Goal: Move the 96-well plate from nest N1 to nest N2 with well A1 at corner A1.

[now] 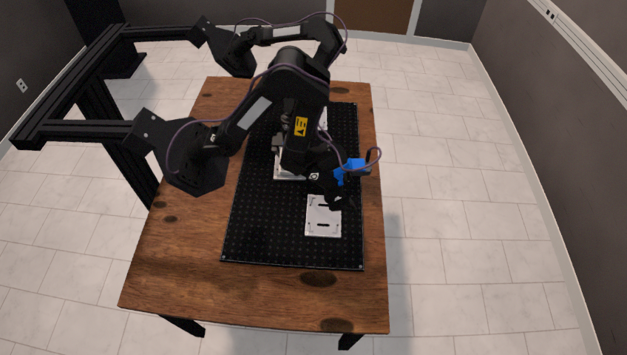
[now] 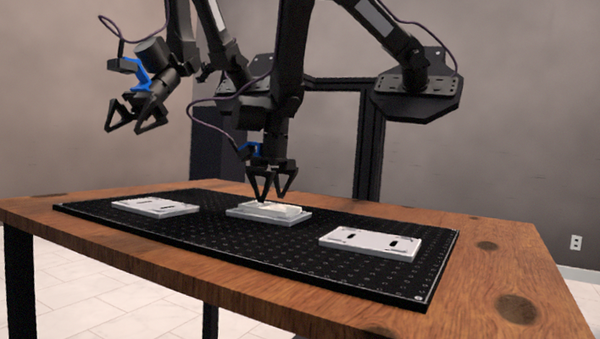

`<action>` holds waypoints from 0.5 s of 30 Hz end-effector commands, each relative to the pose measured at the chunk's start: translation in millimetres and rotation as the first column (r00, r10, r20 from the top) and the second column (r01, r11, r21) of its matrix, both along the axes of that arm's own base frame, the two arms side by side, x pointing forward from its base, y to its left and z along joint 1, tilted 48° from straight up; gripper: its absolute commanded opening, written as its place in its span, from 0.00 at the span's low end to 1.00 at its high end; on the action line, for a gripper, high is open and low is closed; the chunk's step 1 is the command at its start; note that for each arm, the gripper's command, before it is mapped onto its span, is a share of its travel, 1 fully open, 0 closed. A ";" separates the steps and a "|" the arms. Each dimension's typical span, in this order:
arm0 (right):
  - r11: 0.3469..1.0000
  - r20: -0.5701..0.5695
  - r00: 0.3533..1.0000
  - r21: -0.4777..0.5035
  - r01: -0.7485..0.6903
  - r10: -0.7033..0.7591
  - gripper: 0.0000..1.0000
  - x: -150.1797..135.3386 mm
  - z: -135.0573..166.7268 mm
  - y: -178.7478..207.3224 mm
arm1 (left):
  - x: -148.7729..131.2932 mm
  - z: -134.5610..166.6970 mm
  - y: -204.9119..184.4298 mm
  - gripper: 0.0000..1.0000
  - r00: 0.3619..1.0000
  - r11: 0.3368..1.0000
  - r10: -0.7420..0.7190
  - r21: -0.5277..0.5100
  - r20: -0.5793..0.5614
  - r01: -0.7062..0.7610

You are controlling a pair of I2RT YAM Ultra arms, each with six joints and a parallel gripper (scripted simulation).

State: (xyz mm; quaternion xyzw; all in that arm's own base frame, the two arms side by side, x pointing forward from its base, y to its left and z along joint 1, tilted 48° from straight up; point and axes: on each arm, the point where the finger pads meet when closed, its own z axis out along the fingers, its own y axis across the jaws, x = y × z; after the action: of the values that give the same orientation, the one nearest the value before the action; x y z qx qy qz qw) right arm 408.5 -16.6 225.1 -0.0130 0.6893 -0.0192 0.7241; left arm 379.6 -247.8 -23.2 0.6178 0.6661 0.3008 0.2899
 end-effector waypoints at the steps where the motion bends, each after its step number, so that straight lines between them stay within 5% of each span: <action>1: 1.000 -0.004 1.000 0.005 0.014 -0.014 1.00 -1.7 -5.3 -4.9 | -16.2 -0.3 0.2 1.00 1.000 1.000 -0.009 0.014 -0.018 0.009; 10: 1.000 -0.004 1.000 0.005 0.014 -0.014 1.00 -1.7 -5.3 -4.9 | -70.5 45.5 0.3 1.00 1.000 1.000 -0.009 0.014 -0.014 0.010; 15: 1.000 -0.004 1.000 0.005 0.014 -0.014 1.00 -1.7 -5.3 -4.9 | -63.9 54.3 -10.2 1.00 1.000 1.000 -0.009 -0.016 -0.002 0.009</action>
State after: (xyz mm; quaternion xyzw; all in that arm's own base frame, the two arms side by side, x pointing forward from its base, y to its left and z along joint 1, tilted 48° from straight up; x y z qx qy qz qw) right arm 408.5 -16.6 225.1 -0.0130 0.6893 -0.0192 0.7241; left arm 320.7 -262.4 32.8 0.6194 0.6579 0.2901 0.3153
